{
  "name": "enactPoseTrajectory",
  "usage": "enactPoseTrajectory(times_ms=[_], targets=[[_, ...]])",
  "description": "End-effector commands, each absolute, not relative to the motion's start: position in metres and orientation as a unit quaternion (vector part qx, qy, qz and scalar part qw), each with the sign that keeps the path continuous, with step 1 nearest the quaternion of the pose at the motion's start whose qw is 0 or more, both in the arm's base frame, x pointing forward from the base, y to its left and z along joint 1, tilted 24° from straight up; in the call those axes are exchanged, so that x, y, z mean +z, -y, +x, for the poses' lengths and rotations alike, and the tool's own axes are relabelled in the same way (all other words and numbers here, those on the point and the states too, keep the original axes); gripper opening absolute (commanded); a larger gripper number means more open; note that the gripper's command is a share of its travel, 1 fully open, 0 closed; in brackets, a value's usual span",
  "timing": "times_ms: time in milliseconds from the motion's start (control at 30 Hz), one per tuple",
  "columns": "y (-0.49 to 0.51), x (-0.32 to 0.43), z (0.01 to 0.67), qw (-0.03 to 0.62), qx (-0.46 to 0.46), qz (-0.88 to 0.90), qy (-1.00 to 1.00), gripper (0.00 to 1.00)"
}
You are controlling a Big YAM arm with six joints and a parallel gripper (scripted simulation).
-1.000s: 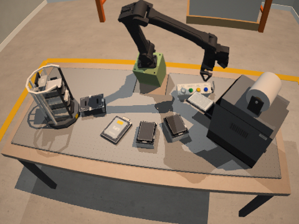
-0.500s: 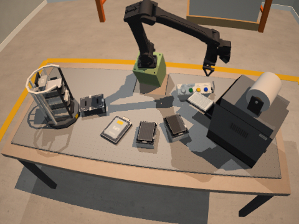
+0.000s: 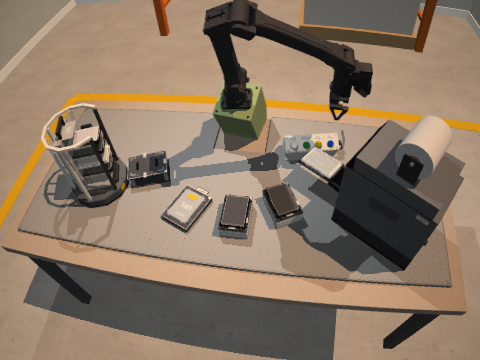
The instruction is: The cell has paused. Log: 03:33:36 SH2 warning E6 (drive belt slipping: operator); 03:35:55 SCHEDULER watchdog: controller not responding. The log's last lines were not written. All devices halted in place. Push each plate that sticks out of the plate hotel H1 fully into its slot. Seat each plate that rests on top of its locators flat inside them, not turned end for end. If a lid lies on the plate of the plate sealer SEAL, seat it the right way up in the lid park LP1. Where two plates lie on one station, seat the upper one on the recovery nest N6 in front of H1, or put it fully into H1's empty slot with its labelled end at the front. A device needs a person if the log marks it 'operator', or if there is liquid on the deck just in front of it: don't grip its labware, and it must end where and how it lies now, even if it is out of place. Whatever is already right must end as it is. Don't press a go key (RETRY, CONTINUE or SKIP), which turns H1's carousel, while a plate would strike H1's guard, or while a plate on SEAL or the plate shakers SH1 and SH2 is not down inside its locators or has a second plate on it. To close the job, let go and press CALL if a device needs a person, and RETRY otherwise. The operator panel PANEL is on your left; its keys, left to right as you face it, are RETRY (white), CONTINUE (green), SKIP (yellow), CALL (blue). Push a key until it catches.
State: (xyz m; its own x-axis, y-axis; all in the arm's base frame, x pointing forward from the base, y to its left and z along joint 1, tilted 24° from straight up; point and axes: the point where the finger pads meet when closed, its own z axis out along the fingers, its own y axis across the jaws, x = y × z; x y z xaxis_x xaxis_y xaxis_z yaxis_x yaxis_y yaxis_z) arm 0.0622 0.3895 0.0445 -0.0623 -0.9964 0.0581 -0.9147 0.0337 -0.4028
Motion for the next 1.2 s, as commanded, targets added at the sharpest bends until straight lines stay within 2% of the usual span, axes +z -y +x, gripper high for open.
enactPoseTrajectory(times_ms=[0, 1167], targets=[[-0.3956, 0.0467, 0.0625, 0.117, -0.17, -0.703, -0.68, 1.0], [-0.3955, 0.0466, 0.0625, 0.049, -0.2, -0.898, -0.388, 1.0]])
